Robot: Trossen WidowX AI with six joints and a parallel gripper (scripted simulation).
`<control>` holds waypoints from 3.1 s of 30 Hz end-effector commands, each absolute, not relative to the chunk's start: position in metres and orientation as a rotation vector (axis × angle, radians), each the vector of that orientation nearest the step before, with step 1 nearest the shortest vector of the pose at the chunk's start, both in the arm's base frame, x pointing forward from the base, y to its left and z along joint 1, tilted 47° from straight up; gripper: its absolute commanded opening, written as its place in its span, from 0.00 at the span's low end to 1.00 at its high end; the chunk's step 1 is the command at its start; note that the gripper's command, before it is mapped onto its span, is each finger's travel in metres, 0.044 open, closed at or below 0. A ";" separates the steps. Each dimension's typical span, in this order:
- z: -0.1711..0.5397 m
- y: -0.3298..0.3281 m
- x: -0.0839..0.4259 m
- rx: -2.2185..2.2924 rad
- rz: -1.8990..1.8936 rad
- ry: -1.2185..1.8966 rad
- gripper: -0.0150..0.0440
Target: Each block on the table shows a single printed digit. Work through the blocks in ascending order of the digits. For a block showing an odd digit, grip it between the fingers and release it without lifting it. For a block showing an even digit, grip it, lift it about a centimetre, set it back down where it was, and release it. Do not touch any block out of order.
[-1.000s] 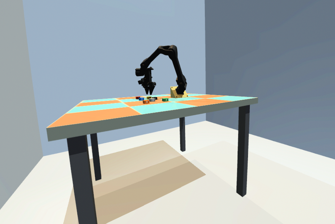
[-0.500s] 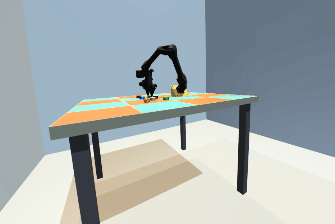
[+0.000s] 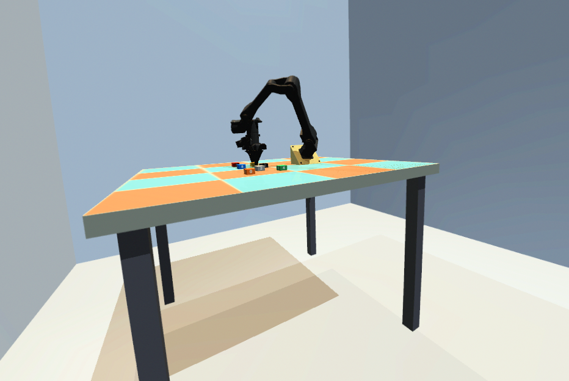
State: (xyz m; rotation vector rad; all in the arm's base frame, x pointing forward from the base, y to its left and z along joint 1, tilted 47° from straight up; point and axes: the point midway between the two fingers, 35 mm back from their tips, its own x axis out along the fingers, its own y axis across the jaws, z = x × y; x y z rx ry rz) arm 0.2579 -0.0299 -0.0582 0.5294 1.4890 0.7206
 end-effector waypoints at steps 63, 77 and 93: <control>-0.028 -0.062 0.262 0.532 0.716 1.488 0.84; 0.023 -0.114 0.265 0.531 0.715 1.490 0.46; 0.141 -0.012 0.249 0.527 0.668 1.454 0.46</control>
